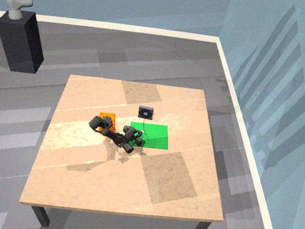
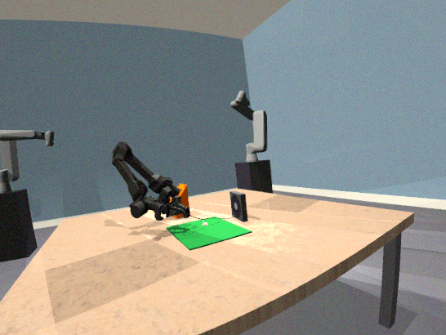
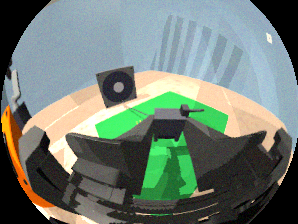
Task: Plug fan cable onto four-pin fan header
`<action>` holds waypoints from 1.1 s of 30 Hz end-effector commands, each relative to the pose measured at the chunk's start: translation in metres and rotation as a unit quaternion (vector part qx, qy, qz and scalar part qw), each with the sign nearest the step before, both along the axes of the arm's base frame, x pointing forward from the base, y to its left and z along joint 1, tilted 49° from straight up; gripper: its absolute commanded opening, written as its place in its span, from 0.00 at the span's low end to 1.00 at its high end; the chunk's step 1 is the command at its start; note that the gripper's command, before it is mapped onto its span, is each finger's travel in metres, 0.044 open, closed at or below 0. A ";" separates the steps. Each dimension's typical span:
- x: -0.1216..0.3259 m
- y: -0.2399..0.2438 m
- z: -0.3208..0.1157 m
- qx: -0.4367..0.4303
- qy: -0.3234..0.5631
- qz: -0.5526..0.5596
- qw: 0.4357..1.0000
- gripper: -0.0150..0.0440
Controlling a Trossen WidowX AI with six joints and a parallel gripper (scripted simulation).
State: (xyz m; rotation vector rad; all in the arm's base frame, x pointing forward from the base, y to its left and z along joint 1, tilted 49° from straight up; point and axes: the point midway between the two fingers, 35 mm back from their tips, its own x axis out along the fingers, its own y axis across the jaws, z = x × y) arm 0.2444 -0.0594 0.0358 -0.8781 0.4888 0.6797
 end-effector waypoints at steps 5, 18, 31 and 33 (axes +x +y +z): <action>0.001 -0.006 -0.003 0.000 -0.004 0.003 1.000 0.25; 0.001 -0.014 -0.011 -0.001 -0.004 0.003 1.000 0.25; 0.001 -0.022 -0.019 -0.001 -0.004 0.003 1.000 0.25; 0.001 -0.024 -0.020 -0.001 -0.004 0.003 1.000 0.25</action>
